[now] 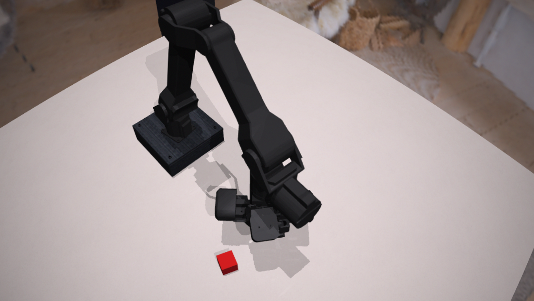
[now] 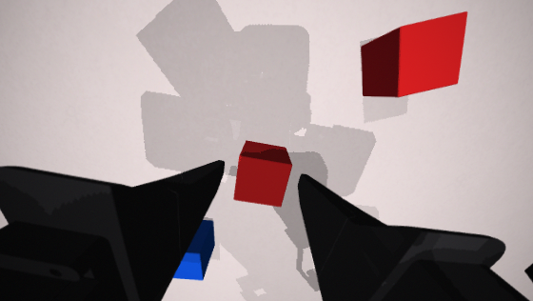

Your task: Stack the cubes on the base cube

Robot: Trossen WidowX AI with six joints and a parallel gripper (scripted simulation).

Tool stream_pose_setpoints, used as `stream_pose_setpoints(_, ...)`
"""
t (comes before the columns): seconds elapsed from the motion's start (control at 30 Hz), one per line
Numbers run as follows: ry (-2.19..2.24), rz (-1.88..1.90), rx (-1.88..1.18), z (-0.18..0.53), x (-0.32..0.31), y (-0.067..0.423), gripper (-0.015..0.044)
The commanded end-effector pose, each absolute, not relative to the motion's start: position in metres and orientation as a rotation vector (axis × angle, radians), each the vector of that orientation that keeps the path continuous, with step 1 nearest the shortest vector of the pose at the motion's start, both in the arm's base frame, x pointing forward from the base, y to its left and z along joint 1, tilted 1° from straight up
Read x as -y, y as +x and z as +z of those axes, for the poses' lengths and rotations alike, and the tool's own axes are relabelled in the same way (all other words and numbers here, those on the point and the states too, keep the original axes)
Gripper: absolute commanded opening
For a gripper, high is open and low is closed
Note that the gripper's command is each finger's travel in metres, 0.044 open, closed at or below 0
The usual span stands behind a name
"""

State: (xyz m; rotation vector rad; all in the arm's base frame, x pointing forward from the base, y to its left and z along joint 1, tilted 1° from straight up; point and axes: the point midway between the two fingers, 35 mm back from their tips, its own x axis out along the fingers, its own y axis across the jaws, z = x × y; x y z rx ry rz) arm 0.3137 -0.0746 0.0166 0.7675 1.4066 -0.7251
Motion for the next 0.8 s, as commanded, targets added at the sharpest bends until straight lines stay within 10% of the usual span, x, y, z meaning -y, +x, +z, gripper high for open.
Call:
stream_pose_setpoints(0.0, 0.775, -0.724, -1.411, 0.010, 0.073, 0.313, 0.0265)
stream_pose_setpoints(0.23, 0.775, -0.724, -1.411, 0.010, 0.073, 0.313, 0.0107)
stream_pose_setpoints(0.77, 0.775, -0.724, -1.411, 0.045, 0.075, 0.316, 0.0105)
